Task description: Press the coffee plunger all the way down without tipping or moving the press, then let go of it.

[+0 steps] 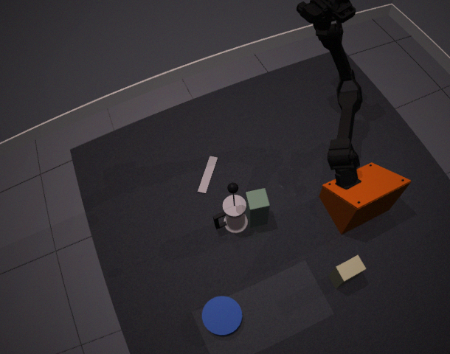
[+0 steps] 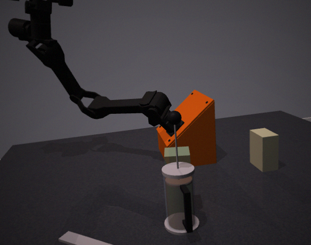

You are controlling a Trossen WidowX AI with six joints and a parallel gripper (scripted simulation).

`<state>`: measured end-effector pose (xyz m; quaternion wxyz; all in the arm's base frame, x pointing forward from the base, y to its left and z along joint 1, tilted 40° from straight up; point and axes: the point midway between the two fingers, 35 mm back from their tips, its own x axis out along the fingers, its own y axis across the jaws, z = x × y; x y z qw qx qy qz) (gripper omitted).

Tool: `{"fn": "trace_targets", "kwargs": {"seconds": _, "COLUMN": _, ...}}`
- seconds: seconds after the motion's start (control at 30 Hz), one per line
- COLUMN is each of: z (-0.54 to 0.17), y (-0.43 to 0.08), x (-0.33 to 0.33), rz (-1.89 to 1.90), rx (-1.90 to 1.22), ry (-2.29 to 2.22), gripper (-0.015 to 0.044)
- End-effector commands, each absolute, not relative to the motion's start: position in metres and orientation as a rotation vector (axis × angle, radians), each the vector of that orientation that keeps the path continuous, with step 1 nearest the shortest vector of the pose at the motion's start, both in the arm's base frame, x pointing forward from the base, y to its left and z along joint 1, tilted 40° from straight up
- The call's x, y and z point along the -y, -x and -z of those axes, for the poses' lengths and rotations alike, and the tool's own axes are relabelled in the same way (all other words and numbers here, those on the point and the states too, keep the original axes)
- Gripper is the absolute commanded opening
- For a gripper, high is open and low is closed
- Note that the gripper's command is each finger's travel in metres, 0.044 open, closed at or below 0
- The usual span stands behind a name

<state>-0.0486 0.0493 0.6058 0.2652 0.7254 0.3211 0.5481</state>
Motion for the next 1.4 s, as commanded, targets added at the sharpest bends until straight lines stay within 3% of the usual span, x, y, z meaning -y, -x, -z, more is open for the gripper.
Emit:
{"fn": "trace_targets", "kwargs": {"seconds": 0.0, "z": -0.606, "y": 0.047, "x": -0.050, "rz": -1.475, "rx": -0.862, "ry": -1.960, "gripper": 0.0426}}
{"fn": "trace_targets", "kwargs": {"seconds": 0.13, "z": -0.602, "y": 0.013, "x": -0.064, "rz": -1.380, "rx": -0.745, "ry": -1.955, "gripper": 0.0440}}
{"fn": "trace_targets", "kwargs": {"seconds": 0.4, "z": -0.562, "y": -0.111, "x": -0.109, "rz": -0.944, "rx": -0.376, "ry": -1.769, "gripper": 0.0440}}
{"fn": "trace_targets", "kwargs": {"seconds": 0.83, "z": -0.408, "y": -0.272, "x": -0.133, "rz": -0.164, "rx": -0.156, "ry": -0.903, "gripper": 0.0440}}
{"fn": "trace_targets", "kwargs": {"seconds": 1.07, "z": -0.313, "y": -0.310, "x": -0.115, "rz": 0.169, "rx": -0.234, "ry": -0.238, "gripper": 0.0440}}
{"fn": "trace_targets", "kwargs": {"seconds": 1.37, "z": -0.225, "y": -0.315, "x": -0.079, "rz": 0.448, "rx": -0.437, "ry": 0.607, "gripper": 0.0440}}
